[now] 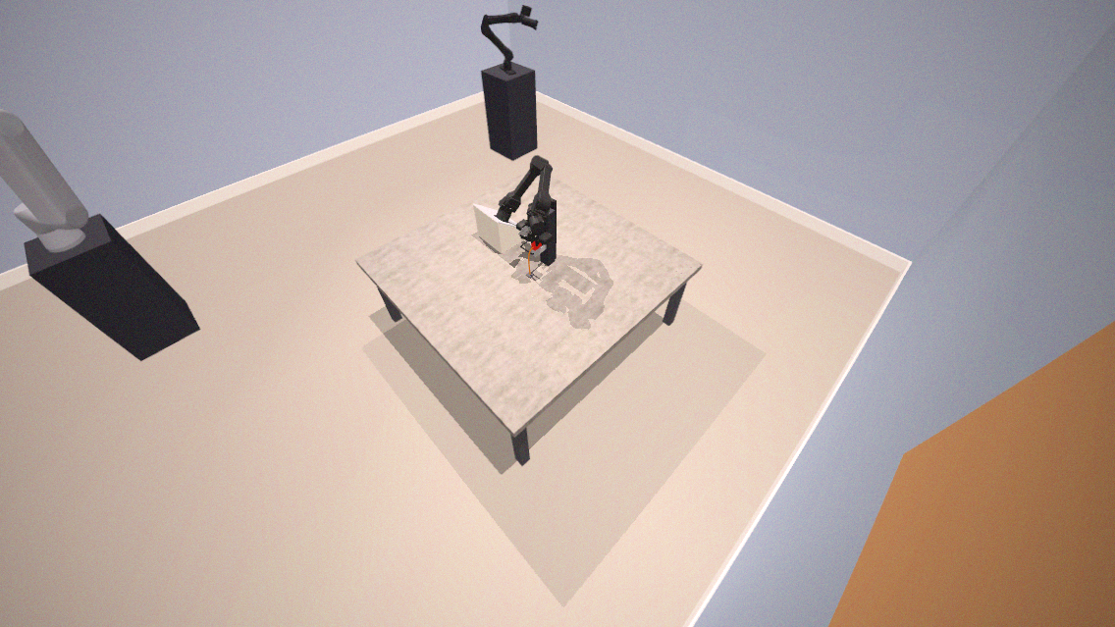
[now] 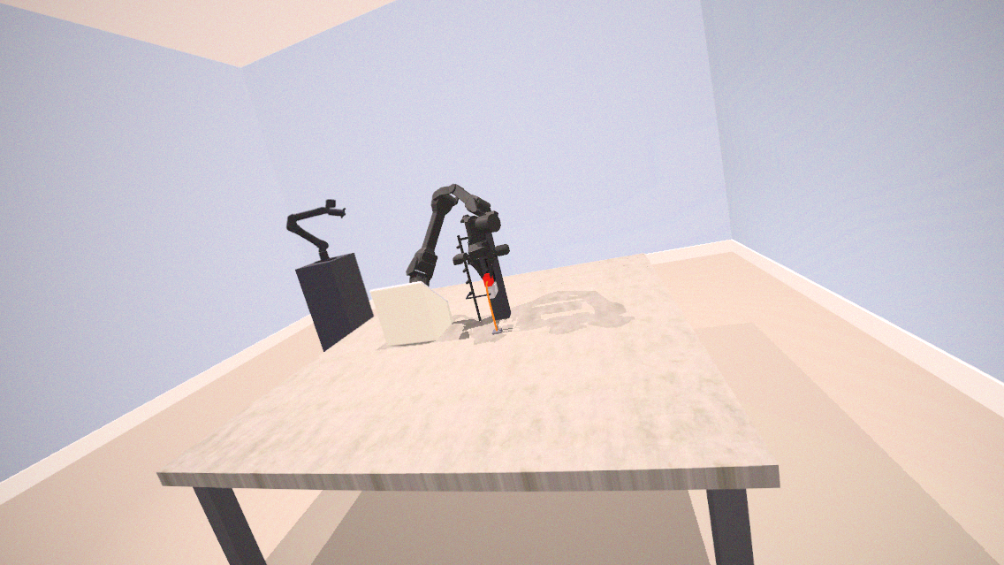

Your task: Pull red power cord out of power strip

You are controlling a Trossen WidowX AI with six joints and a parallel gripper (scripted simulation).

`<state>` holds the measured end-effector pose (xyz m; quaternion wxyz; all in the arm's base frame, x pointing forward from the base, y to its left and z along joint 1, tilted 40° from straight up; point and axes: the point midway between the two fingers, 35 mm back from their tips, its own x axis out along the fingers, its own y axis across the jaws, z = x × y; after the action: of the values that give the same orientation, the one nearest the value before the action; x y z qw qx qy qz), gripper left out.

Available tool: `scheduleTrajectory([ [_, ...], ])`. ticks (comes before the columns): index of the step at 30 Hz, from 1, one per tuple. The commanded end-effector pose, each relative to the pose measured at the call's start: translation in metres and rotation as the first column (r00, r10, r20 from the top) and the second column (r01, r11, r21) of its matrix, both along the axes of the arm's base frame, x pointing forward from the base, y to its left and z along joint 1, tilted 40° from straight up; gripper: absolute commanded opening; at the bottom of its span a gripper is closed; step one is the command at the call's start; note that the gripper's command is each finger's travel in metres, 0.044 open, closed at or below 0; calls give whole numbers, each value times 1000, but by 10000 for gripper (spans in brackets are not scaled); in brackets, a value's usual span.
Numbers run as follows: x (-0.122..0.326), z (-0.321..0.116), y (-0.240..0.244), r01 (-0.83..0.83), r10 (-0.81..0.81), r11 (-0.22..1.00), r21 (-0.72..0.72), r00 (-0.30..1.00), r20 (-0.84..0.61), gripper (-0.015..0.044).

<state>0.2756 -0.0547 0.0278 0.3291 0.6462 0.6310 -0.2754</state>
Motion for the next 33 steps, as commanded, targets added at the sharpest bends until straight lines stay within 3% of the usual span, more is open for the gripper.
scheduleTrajectory([
  [1,0,0,0,-1,1,1000,0,1000,2,35],
  [7,0,0,0,-1,1,1000,0,1000,2,0],
  [33,5,-22,-32,1,-1,1000,-1,1000,-1,0],
])
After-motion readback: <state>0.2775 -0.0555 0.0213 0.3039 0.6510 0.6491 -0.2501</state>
